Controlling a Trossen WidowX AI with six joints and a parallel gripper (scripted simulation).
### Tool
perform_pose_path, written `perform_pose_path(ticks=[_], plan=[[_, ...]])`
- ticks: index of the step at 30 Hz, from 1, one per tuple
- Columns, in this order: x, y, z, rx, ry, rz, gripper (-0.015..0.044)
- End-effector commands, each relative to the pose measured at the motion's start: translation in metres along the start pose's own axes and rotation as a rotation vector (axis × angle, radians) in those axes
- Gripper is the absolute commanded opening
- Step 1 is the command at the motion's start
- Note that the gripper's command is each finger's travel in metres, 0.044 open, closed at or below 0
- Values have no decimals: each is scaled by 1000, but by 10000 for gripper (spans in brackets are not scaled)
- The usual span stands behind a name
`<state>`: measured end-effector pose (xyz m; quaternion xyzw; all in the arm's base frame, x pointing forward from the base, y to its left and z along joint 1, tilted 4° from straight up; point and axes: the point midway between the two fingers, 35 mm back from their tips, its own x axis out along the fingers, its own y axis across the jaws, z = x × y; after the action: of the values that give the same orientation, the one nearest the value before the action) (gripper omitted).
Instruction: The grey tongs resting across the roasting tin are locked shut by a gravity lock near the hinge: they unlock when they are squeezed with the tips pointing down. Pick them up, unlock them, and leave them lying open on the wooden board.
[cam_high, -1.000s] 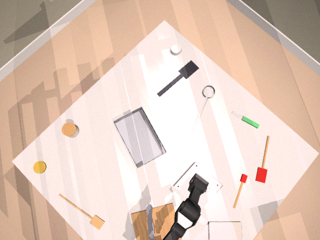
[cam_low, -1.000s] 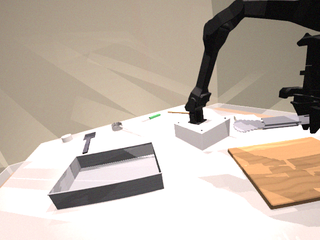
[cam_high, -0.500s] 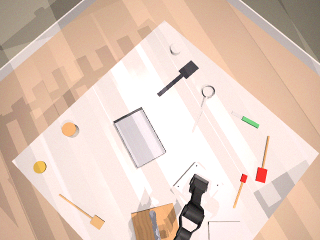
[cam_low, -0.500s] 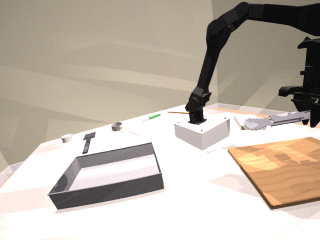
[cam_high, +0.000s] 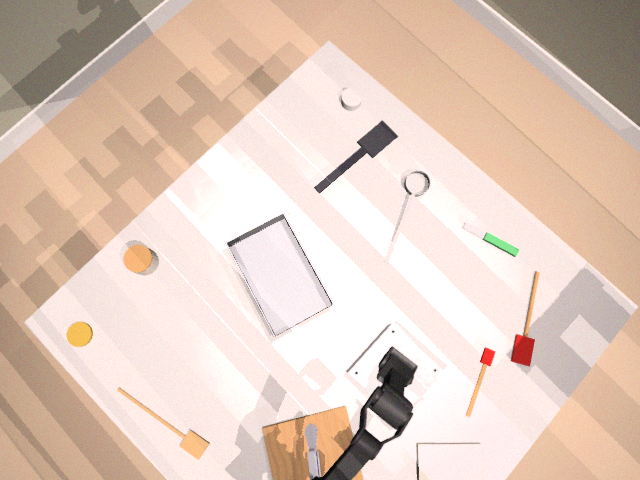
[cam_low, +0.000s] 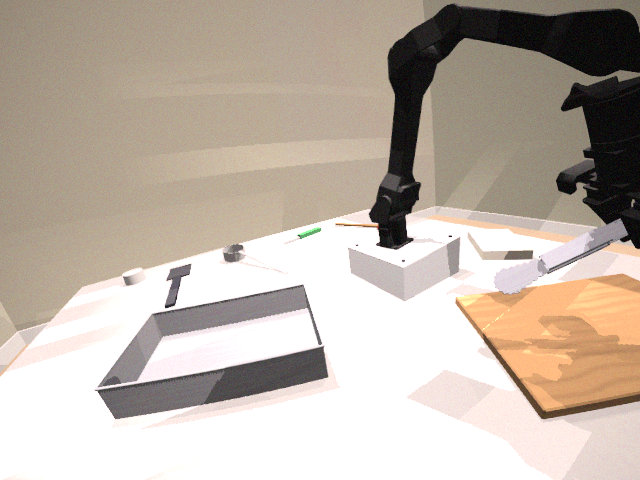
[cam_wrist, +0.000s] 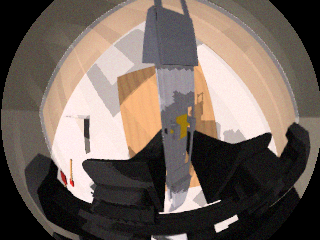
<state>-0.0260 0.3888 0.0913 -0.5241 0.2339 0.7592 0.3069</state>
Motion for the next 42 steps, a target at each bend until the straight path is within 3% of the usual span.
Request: perform_pose_path(ticks=[1,24,42], plan=[[-9,-1,3,5,-135,9,-150],[-79,10,-4,-115,-799,6,-150],[-82,11,-5,-123,-816,5,-150]])
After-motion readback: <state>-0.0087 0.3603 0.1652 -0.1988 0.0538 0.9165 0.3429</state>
